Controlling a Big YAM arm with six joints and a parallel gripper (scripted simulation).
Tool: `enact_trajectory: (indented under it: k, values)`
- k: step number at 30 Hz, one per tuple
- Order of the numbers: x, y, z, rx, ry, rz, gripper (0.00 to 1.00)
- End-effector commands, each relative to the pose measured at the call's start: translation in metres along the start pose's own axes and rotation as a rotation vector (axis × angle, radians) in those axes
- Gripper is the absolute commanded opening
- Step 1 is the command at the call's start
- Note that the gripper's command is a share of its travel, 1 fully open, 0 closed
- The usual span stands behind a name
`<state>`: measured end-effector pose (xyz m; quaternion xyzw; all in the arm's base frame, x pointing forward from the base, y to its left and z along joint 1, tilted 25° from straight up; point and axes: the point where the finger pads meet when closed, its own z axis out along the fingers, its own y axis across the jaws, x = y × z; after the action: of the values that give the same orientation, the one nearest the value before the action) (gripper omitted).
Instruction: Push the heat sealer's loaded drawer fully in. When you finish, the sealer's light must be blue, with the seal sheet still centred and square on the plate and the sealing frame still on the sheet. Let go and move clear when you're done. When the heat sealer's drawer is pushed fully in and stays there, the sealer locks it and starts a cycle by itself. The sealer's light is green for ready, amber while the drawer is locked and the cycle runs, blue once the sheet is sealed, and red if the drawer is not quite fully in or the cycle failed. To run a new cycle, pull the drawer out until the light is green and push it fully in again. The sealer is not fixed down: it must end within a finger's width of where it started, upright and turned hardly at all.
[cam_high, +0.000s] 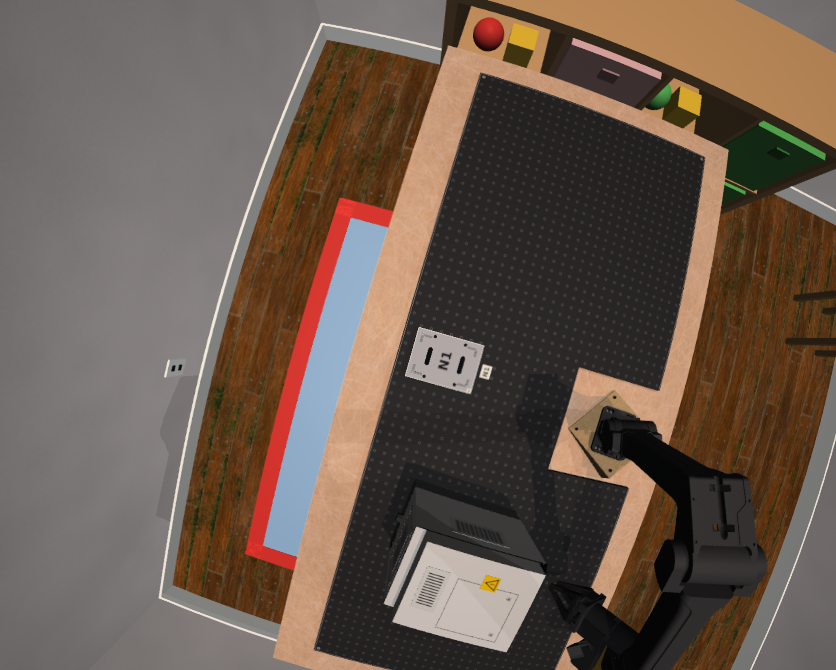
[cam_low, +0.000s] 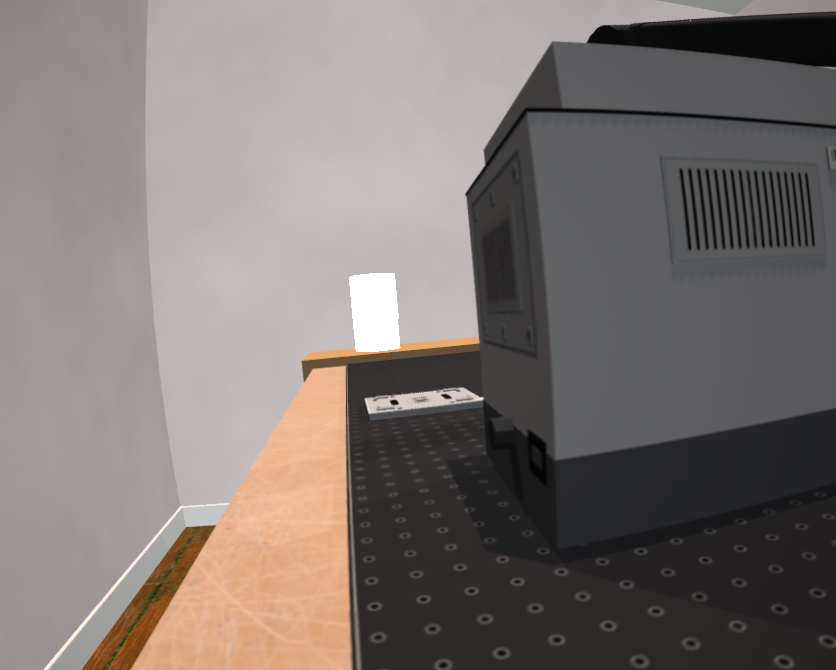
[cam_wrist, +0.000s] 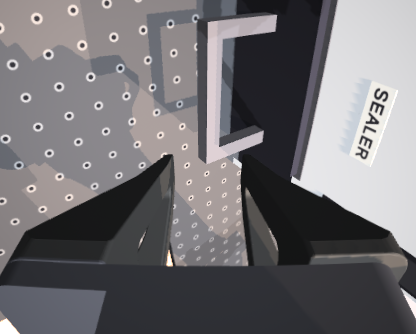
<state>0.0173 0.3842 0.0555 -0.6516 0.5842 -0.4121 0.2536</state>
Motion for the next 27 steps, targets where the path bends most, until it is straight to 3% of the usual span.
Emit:
enact_trajectory:
  k: [1, 13, 25, 27]
  values:
    - [-0.017, -0.012, -0.019, -0.018, -0.04, 0.058, 0.3]
    - [-0.017, -0.012, -0.019, -0.018, -0.04, 0.058, 0.3]
    - [-0.015, -0.002, -0.065, -0.011, -0.031, 0.029, 0.3]
    - [-0.015, -0.002, -0.065, -0.011, -0.031, 0.029, 0.3]
